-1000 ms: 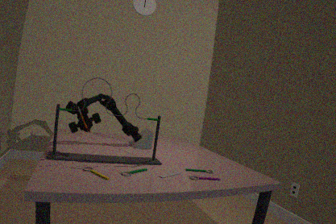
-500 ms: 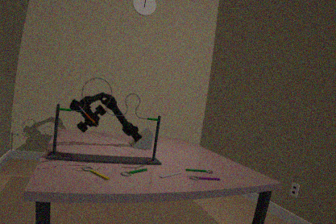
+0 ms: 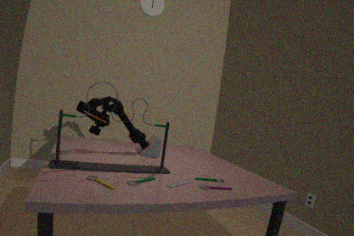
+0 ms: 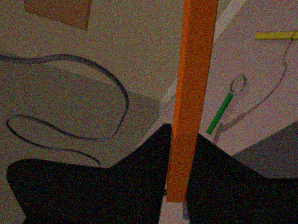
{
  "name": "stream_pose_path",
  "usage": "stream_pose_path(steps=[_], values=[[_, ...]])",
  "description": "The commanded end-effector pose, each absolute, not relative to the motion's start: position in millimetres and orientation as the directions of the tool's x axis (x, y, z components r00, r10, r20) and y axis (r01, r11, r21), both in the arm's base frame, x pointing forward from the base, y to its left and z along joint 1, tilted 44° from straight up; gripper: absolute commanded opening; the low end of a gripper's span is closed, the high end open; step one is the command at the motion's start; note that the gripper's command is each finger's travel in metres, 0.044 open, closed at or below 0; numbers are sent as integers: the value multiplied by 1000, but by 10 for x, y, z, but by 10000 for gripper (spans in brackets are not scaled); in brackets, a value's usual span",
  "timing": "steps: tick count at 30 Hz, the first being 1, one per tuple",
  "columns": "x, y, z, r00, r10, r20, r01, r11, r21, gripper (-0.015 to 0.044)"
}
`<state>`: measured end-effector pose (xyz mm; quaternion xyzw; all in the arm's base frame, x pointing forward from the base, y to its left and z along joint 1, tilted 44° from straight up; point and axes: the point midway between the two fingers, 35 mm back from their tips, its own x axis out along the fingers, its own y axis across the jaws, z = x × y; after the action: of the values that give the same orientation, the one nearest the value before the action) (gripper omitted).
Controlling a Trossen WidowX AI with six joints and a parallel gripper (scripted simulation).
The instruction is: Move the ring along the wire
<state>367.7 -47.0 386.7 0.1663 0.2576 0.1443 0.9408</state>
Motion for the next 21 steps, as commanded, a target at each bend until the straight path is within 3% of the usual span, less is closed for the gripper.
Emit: stream_pose_path(steps=[1,21], values=[[3632,-340,3940,818,399,-415,-187,866,465,-150],[3552,22,4222,792,516,-326,-149,681,717,-150]])
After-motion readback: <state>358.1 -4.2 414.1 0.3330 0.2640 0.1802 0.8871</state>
